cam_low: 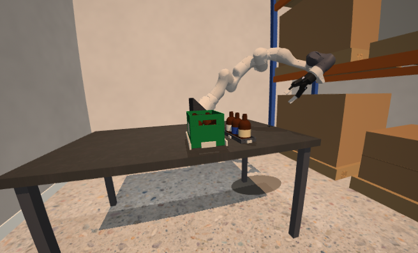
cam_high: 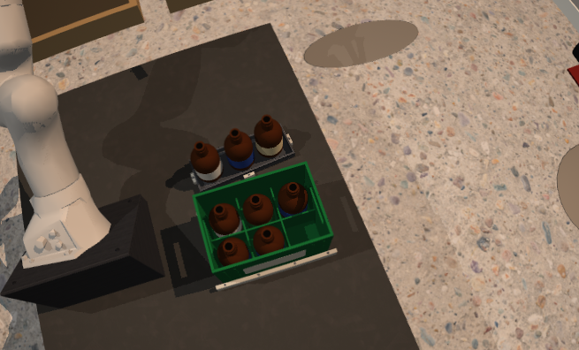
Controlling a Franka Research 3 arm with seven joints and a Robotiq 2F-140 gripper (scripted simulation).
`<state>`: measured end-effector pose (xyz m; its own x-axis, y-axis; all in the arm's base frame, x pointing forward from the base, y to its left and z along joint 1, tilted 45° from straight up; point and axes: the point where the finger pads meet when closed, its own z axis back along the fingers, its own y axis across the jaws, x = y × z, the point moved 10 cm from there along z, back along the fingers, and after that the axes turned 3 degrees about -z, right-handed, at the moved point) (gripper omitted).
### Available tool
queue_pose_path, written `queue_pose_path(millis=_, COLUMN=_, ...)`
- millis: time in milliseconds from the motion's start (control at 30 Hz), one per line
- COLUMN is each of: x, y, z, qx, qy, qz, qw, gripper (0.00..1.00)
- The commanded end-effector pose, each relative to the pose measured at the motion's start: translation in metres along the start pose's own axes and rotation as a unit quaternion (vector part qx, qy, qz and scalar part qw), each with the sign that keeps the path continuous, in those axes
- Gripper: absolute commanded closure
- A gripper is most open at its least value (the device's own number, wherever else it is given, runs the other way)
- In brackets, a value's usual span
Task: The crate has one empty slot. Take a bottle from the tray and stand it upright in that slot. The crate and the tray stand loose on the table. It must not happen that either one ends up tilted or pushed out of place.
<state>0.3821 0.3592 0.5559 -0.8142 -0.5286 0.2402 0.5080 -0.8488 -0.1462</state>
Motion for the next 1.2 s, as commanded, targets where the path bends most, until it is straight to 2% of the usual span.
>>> queue_pose_path(millis=0, x=0.000, y=0.000, z=0.000, qx=0.000, qy=0.000, qz=0.000, qw=1.000, gripper=0.00)
queue_pose_path(millis=633, x=-0.001, y=0.004, z=0.001, qx=0.000, qy=0.002, qz=-0.008, qw=1.000, gripper=0.00)
queue_pose_path(millis=733, x=-0.008, y=0.030, z=0.003, qx=-0.002, qy=0.013, qz=-0.055, qw=0.998, gripper=0.00)
queue_pose_path(millis=800, x=-0.015, y=0.065, z=0.006, qx=-0.004, qy=0.028, qz=-0.116, qw=0.993, gripper=0.00)
queue_pose_path(millis=833, x=-0.018, y=0.088, z=0.007, qx=-0.005, qy=0.037, qz=-0.156, qw=0.987, gripper=0.00)
queue_pose_path(millis=900, x=-0.021, y=0.115, z=0.009, qx=-0.006, qy=0.047, qz=-0.202, qw=0.978, gripper=0.00)
queue_pose_path(millis=933, x=-0.021, y=0.136, z=0.009, qx=-0.008, qy=0.052, qz=-0.229, qw=0.972, gripper=0.00)
queue_pose_path(millis=967, x=-0.022, y=0.146, z=0.010, qx=-0.008, qy=0.058, qz=-0.251, qw=0.966, gripper=0.00)
queue_pose_path(millis=1000, x=-0.022, y=0.146, z=0.010, qx=-0.008, qy=0.059, qz=-0.253, qw=0.966, gripper=0.00)
queue_pose_path(millis=1033, x=-0.022, y=0.180, z=0.011, qx=-0.010, qy=0.067, qz=-0.296, qw=0.953, gripper=0.00)
queue_pose_path(millis=1167, x=-0.021, y=0.179, z=0.011, qx=-0.010, qy=0.071, qz=-0.308, qw=0.949, gripper=0.00)
